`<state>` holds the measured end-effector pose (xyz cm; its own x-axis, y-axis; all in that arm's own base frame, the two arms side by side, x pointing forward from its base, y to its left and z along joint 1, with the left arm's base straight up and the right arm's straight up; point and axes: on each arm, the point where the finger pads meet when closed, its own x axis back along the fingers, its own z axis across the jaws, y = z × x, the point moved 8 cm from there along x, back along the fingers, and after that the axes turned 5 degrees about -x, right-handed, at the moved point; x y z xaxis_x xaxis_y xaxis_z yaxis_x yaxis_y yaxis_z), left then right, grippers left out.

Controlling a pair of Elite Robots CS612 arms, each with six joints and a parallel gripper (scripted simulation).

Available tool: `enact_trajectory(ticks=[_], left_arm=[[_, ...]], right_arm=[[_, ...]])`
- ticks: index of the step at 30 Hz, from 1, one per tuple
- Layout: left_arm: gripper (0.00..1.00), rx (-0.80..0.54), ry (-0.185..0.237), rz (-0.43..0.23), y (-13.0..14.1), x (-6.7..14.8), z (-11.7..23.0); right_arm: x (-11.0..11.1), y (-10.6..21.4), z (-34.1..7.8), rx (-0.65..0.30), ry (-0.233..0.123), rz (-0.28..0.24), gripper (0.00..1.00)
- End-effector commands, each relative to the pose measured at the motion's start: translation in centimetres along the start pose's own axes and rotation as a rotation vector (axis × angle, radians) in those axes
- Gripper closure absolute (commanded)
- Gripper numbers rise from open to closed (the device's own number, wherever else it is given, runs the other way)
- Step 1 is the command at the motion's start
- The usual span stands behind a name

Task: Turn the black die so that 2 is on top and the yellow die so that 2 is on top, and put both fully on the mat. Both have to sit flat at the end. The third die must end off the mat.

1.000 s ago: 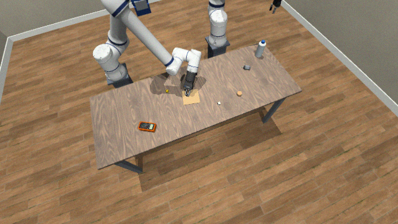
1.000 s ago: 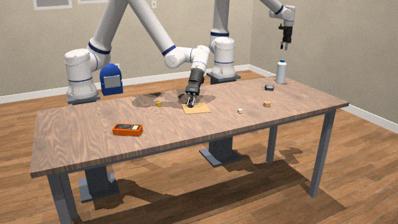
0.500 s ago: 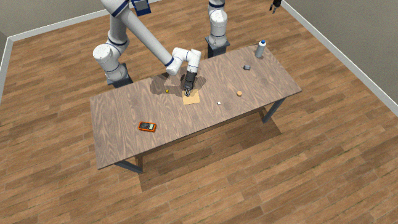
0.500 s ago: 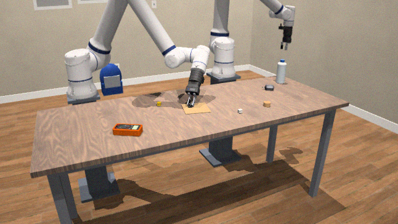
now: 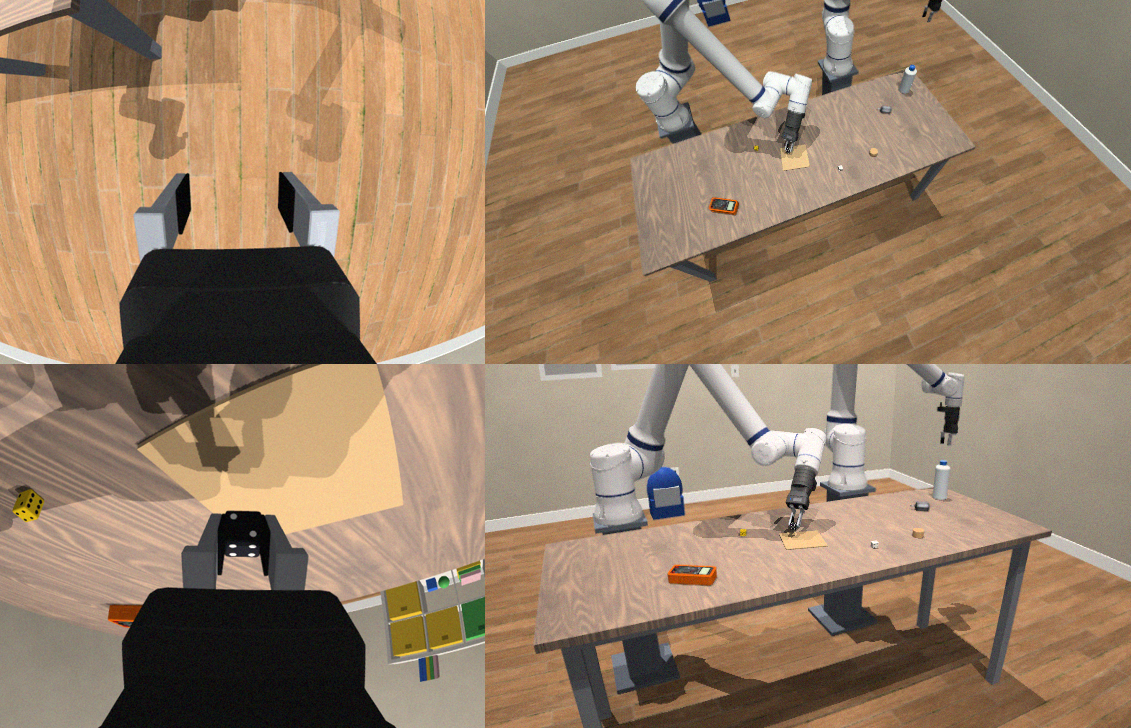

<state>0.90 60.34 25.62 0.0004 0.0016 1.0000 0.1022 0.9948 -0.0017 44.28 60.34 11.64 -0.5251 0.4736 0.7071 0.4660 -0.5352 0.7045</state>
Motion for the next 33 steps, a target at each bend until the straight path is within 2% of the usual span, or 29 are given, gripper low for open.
enact_trajectory(ticks=[1, 9, 24, 28, 33], left_arm=[[0.0, 0.0, 0.0, -0.002, 0.0, 0.1, 0.0], [0.0, 0.0, 0.0, -0.002, 0.0, 0.1, 0.0], [0.0, 0.0, 0.0, -0.002, 0.0, 0.1, 0.0], [0.0, 0.0, 0.0, -0.002, 0.0, 0.1, 0.0], [0.0, 0.0, 0.0, -0.002, 0.0, 0.1, 0.0]], right_arm=[[1.2, 1.2, 0.1, -0.001, 0.001, 0.0, 0.6], [2.5, 2.5, 0.3, -0.001, 0.001, 0.0, 0.6], [2.5, 2.6, 0.3, -0.001, 0.0, 0.005, 0.6], [2.4, 3.0, 0.3, -0.001, -0.008, 0.049, 0.6], [2.2, 4.0, 0.3, -0.001, -0.02, 0.153, 0.6]])
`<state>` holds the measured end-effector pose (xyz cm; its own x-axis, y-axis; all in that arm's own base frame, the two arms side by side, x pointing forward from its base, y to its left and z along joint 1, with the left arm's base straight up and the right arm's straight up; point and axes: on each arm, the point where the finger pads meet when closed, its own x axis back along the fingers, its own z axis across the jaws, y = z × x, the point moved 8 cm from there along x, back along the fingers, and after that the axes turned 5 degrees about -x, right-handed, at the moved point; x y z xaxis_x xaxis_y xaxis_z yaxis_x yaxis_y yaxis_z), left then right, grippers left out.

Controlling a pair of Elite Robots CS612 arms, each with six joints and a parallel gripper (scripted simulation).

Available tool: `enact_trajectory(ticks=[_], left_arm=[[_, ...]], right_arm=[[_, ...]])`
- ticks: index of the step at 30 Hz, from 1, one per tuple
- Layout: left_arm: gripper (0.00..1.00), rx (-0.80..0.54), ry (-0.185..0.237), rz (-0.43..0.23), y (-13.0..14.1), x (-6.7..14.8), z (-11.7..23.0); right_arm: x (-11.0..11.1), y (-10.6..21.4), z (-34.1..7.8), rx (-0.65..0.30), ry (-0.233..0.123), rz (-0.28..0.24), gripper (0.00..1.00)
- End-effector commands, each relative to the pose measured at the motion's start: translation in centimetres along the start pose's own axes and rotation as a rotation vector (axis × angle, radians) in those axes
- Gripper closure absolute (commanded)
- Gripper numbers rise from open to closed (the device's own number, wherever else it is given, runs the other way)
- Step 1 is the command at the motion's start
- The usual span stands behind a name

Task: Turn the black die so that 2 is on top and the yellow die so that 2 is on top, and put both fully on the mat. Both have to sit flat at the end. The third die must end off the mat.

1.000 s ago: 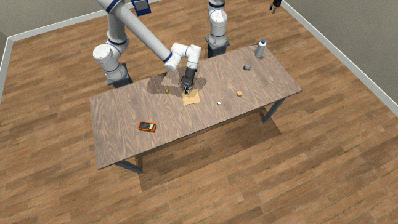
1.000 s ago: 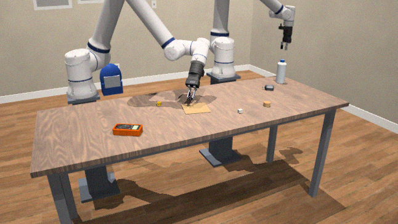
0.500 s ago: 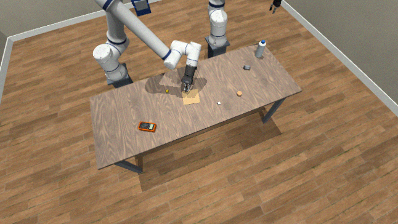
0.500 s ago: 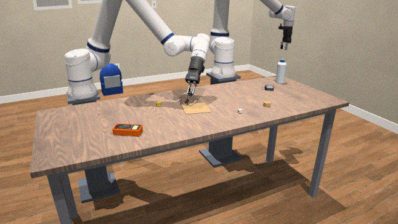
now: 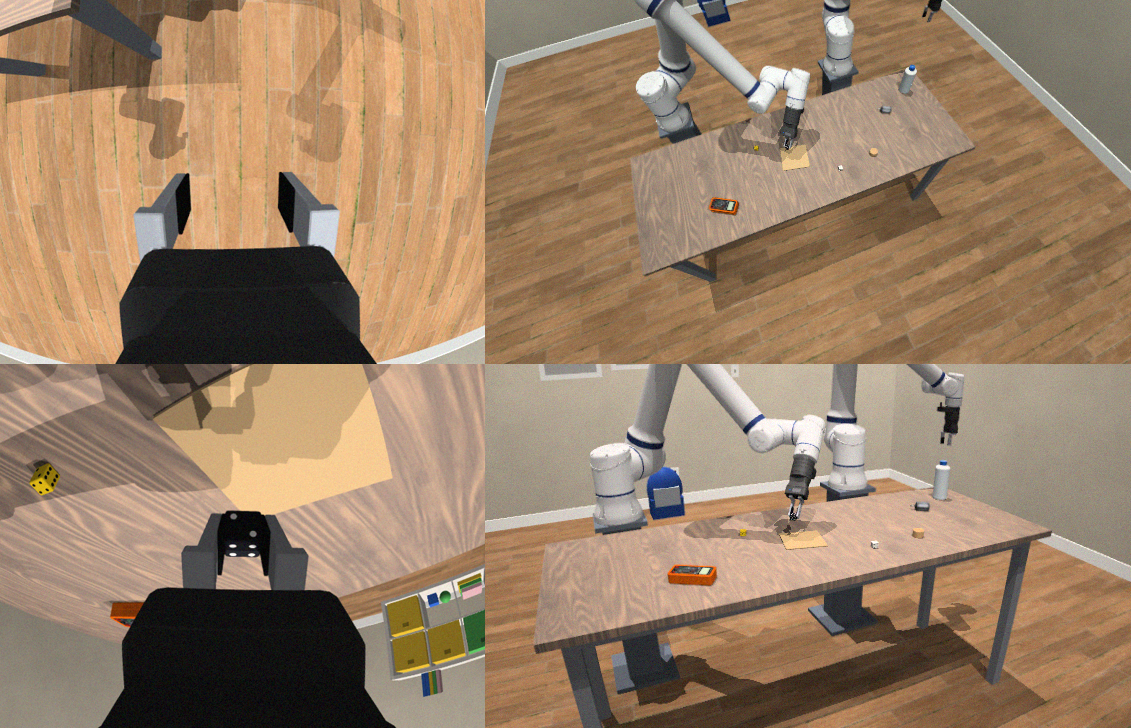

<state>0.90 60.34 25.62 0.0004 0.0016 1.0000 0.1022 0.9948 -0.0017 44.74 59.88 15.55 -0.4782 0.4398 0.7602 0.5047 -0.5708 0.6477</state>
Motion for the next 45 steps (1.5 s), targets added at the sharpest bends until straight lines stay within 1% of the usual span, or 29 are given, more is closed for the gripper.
enact_trajectory(ticks=[1, 3, 6, 9, 15, 18, 20, 23, 29, 32, 35, 42, 45], left_arm=[[0.0, 0.0, 0.0, -0.002, 0.0, 0.1, 0.0], [0.0, 0.0, 0.0, -0.002, 0.0, 0.1, 0.0], [0.0, 0.0, 0.0, -0.002, 0.0, 0.1, 0.0], [0.0, 0.0, 0.0, -0.002, 0.0, 0.1, 0.0], [0.0, 0.0, 0.0, -0.002, 0.0, 0.1, 0.0], [0.0, 0.0, 0.0, -0.002, 0.0, 0.1, 0.0], [0.0, 0.0, 0.0, -0.002, 0.0, 0.1, 0.0], [0.0, 0.0, 0.0, -0.002, 0.0, 0.1, 0.0], [0.0, 0.0, 0.0, -0.002, 0.0, 0.1, 0.0], [0.0, 0.0, 0.0, -0.002, 0.0, 0.1, 0.0], [0.0, 0.0, 0.0, -0.002, 0.0, 0.1, 0.0], [0.0, 0.0, 0.0, -0.002, 0.0, 0.1, 0.0], [0.0, 0.0, 0.0, -0.002, 0.0, 0.1, 0.0]], right_arm=[[0.0, 1.0, 0.1, 0.0, -0.008, 0.097, 0.6], [0.0, 1.0, 0.1, 0.0, -0.008, 0.097, 0.6], [0.0, 1.5, 0.2, 0.0, -0.01, 0.15, 0.6], [0.1, 1.8, 0.2, 0.0, -0.009, 0.178, 0.6], [0.0, 1.9, 0.2, 0.0, -0.01, 0.188, 0.6], [-0.1, 2.1, 0.2, 0.001, -0.014, 0.213, 0.6], [-0.1, 2.1, 0.2, 0.001, -0.014, 0.213, 0.6], [-0.3, 2.5, 0.3, 0.002, -0.021, 0.262, 0.6], [-0.6, 3.6, 0.4, 0.002, -0.031, 0.384, 0.6], [-0.7, 4.1, 0.4, 0.001, -0.032, 0.425, 0.6], [-0.7, 4.2, 0.4, 0.001, -0.032, 0.443, 0.6], [-0.7, 4.3, 0.4, 0.001, -0.033, 0.45, 0.6], [-1.0, 4.5, 0.5, 0.003, -0.038, 0.478, 0.6]])
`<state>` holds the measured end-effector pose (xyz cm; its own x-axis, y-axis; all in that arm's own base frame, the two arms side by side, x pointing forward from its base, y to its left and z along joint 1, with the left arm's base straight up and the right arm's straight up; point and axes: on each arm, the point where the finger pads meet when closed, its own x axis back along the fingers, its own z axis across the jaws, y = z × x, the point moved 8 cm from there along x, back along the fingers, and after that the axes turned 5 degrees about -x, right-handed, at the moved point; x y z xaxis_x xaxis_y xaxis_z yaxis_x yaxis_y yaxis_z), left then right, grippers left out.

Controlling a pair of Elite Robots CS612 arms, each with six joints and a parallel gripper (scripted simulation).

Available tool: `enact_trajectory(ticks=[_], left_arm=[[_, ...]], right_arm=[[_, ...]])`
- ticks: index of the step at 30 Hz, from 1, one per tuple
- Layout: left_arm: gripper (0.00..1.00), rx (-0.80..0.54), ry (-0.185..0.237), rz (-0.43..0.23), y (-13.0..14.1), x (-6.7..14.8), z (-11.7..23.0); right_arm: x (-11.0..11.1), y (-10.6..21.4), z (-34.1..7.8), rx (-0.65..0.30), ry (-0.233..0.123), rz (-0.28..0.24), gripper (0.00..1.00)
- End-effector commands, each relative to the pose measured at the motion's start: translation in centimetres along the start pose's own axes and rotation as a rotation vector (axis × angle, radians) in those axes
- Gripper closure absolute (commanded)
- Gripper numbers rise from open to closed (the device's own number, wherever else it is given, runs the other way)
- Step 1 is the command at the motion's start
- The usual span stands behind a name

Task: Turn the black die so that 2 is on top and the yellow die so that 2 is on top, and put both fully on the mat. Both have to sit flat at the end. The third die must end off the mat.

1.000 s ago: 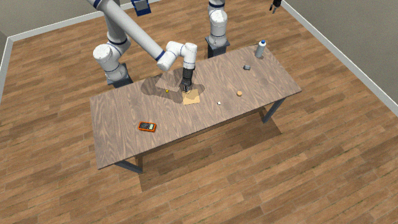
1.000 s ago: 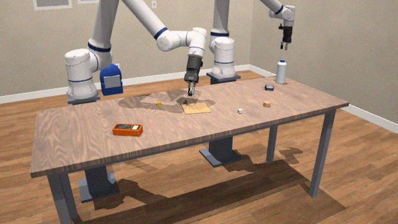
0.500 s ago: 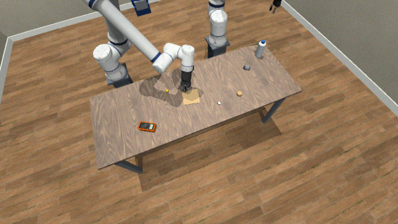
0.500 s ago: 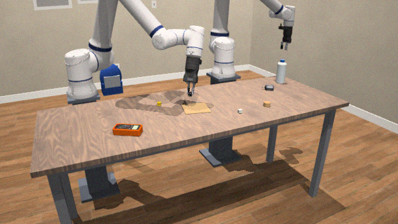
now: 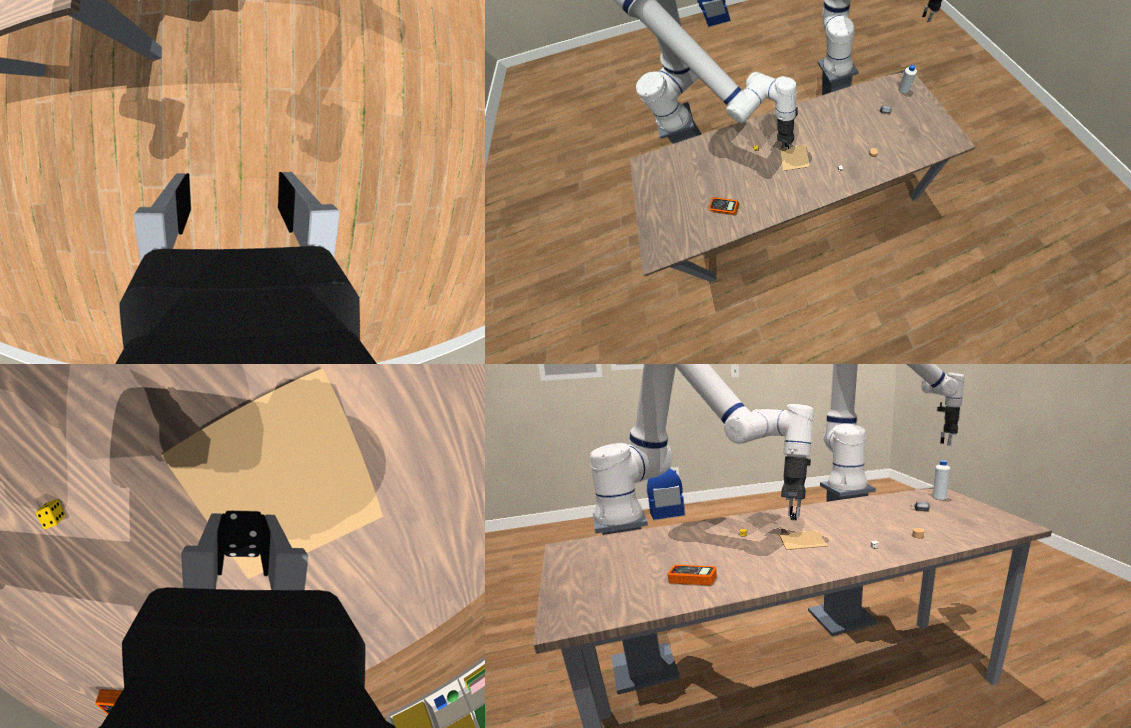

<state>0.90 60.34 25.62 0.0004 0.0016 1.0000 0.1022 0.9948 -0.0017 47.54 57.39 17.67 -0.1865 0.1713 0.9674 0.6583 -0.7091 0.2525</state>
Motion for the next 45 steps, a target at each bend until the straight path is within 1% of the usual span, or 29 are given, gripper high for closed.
enact_trajectory(ticks=[1, 7, 9, 13, 16, 21, 24, 26, 28, 33, 36, 39, 45], left_arm=[[0.0, 0.0, 0.0, -0.002, 0.0, 0.1, 0.0], [0.0, 0.0, 0.0, -0.002, 0.0, 0.1, 0.0], [0.0, 0.0, 0.0, -0.002, 0.0, 0.1, 0.0], [0.0, 0.0, 0.0, -0.002, 0.0, 0.1, 0.0], [0.0, 0.0, 0.0, -0.002, 0.0, 0.1, 0.0], [0.0, 0.0, 0.0, -0.002, 0.0, 0.1, 0.0], [0.0, 0.0, 0.0, -0.002, 0.0, 0.1, 0.0], [0.0, 0.0, 0.0, -0.002, 0.0, 0.1, 0.0], [0.0, 0.0, 0.0, -0.002, 0.0, 0.1, 0.0], [0.0, 0.0, 0.0, -0.002, 0.0, 0.1, 0.0], [0.0, 0.0, 0.0, -0.002, 0.0, 0.1, 0.0], [0.0, 0.0, 0.0, -0.002, 0.0, 0.1, 0.0], [0.0, 0.0, 0.0, -0.002, 0.0, 0.1, 0.0]], right_arm=[[0.0, 0.4, 0.1, 0.001, -0.005, 0.043, 0.6], [-0.2, 1.6, 0.2, 0.002, -0.018, 0.168, 0.6], [-0.2, 1.6, 0.2, 0.002, -0.018, 0.168, 0.6], [-0.2, 2.3, 0.2, 0.0, -0.02, 0.234, 0.6], [-0.2, 2.5, 0.3, 0.0, -0.02, 0.254, 0.6], [-0.2, 2.5, 0.3, 0.0, -0.021, 0.261, 0.6], [-0.4, 2.8, 0.3, 0.002, -0.026, 0.293, 0.6], [-0.4, 2.8, 0.3, 0.002, -0.026, 0.293, 0.6], [-0.6, 3.1, 0.3, 0.003, -0.032, 0.329, 0.6], [-1.0, 4.1, 0.4, 0.003, -0.042, 0.441, 0.6], [-1.1, 4.6, 0.4, 0.001, -0.043, 0.492, 0.6], [-1.1, 4.8, 0.5, 0.0, -0.043, 0.514, 0.6], [-1.2, 4.8, 0.5, 0.0, -0.043, 0.519, 0.6]])
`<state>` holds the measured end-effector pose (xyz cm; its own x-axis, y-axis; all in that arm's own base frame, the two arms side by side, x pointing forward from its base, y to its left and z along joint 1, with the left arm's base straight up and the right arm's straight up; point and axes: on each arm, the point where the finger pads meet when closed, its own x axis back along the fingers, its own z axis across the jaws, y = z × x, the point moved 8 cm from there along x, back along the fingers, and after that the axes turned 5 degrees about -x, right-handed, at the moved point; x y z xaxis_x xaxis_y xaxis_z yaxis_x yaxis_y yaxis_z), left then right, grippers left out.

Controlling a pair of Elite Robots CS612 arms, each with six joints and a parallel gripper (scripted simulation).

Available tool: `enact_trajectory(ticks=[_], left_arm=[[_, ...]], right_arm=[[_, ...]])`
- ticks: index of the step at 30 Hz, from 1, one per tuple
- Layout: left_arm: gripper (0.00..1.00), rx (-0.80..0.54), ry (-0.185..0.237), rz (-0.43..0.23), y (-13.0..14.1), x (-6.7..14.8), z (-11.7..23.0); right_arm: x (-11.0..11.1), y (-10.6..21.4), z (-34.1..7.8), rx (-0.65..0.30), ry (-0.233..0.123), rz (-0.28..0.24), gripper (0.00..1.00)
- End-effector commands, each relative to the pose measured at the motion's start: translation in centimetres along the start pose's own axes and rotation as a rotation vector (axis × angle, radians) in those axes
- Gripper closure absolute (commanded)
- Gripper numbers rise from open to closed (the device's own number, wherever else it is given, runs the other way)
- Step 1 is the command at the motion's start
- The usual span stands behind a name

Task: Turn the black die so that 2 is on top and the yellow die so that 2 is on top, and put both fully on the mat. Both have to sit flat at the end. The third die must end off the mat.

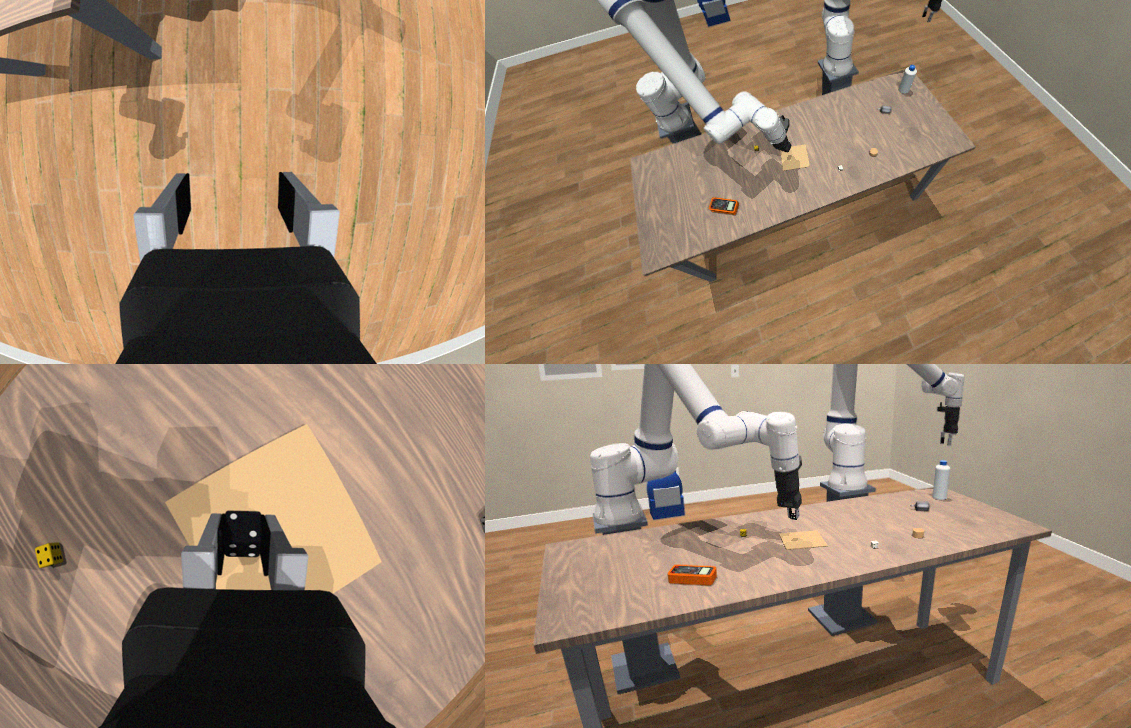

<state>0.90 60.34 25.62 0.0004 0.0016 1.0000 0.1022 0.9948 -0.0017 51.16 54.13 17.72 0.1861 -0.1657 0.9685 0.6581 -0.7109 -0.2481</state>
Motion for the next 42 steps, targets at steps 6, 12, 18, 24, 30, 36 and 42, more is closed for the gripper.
enact_trajectory(ticks=[6, 12, 18, 24, 30, 36, 42], left_arm=[[0.0, 0.0, 0.0, -0.002, 0.0, 0.1, 0.0], [0.0, 0.0, 0.0, -0.002, 0.0, 0.1, 0.0], [0.0, 0.0, 0.0, -0.002, 0.0, 0.1, 0.0], [0.0, 0.0, 0.0, -0.002, 0.0, 0.1, 0.0], [0.0, 0.0, 0.0, -0.002, 0.0, 0.1, 0.0], [0.0, 0.0, 0.0, -0.002, 0.0, 0.1, 0.0], [0.0, 0.0, 0.0, -0.002, 0.0, 0.1, 0.0]], right_arm=[[-0.2, 0.9, 0.1, 0.004, -0.015, 0.102, 0.6], [-0.3, 2.3, 0.2, 0.002, -0.023, 0.24, 0.6], [-0.3, 2.6, 0.3, 0.001, -0.022, 0.27, 0.6], [-0.5, 3.0, 0.3, 0.004, -0.032, 0.318, 0.6], [-1.2, 4.5, 0.4, 0.004, -0.047, 0.485, 0.6], [-1.3, 4.9, 0.5, 0.001, -0.045, 0.531, 0.6], [-1.3, 4.9, 0.5, 0.001, -0.045, 0.532, 0.6]])
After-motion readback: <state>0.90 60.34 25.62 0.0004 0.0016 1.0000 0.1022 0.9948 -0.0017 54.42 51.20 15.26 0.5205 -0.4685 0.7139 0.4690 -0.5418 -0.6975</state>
